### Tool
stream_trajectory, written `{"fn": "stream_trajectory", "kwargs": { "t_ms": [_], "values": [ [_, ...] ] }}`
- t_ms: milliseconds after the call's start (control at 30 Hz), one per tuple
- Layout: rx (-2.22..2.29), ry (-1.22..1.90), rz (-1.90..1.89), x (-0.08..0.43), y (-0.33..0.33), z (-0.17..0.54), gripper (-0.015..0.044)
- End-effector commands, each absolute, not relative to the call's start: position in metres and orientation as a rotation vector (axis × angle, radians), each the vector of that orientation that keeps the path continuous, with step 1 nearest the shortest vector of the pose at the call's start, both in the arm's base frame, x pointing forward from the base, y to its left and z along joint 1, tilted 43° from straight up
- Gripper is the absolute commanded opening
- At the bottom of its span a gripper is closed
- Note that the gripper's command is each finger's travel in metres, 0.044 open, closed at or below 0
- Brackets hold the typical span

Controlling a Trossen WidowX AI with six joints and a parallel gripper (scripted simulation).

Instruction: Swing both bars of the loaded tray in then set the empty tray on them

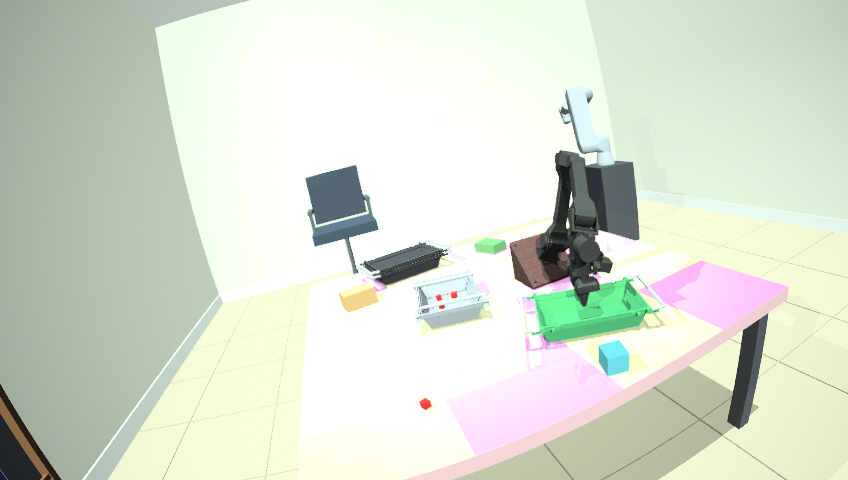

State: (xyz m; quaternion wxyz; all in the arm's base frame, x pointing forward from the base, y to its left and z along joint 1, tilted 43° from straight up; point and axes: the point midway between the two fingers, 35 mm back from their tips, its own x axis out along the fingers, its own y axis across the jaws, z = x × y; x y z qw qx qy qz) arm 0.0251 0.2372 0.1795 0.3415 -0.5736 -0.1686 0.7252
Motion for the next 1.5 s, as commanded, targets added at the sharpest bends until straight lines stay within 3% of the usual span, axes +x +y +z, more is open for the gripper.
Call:
{"fn": "stream_trajectory", "kwargs": {
  "t_ms": [0, 667, 1467],
  "values": [
    [-1.495, -0.421, 1.891, 0.025, 0.236, 0.177, 0.0133],
    [-1.497, -0.42, 1.891, 0.027, 0.234, 0.18, 0.0],
    [-1.5, -0.42, 1.89, 0.034, 0.182, 0.235, 0.0]
  ]
}}
